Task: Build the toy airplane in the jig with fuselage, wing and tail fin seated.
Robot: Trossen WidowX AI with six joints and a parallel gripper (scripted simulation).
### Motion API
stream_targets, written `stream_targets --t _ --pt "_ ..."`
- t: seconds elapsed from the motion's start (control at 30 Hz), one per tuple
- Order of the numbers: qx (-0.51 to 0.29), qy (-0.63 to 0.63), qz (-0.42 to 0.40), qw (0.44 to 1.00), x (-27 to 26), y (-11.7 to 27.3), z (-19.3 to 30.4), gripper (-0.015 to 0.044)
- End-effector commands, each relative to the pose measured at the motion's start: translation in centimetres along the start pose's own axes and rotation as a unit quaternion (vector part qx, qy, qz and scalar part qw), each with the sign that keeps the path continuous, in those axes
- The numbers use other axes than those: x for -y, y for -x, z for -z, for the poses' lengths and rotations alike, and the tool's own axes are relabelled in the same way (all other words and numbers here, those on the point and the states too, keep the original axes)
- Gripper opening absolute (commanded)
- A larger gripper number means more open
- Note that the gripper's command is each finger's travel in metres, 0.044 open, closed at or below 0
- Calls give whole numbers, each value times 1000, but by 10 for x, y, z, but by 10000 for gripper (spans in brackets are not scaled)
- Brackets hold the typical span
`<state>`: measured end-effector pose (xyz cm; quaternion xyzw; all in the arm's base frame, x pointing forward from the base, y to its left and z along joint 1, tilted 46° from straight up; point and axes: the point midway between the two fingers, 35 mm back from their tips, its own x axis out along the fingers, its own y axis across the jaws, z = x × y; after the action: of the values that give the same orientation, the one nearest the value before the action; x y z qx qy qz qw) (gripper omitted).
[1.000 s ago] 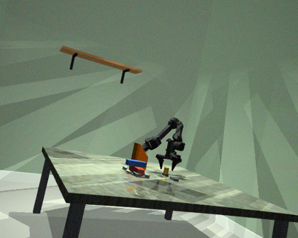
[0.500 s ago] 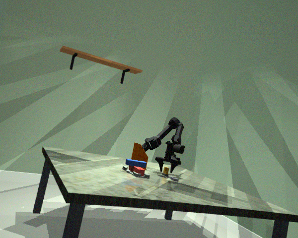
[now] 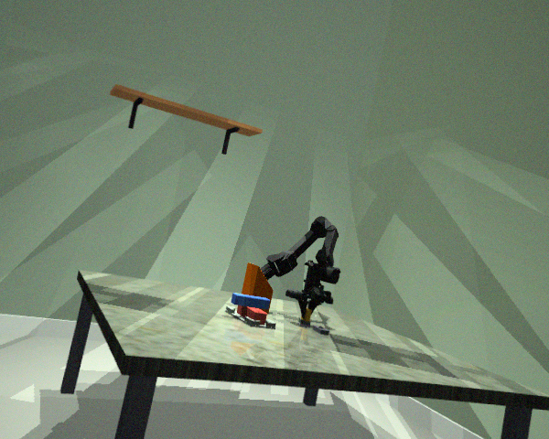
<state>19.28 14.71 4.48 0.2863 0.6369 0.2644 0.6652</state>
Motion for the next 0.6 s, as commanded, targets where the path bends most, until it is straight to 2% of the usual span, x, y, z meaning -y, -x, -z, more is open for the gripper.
stream_targets --t 0.0,0.07,0.57 --pt "1 -3 2 1000 1 0 0 32" --pt "1 -3 2 1000 1 0 0 0" --pt "-9 3 18 1000 2 24 -6 0"
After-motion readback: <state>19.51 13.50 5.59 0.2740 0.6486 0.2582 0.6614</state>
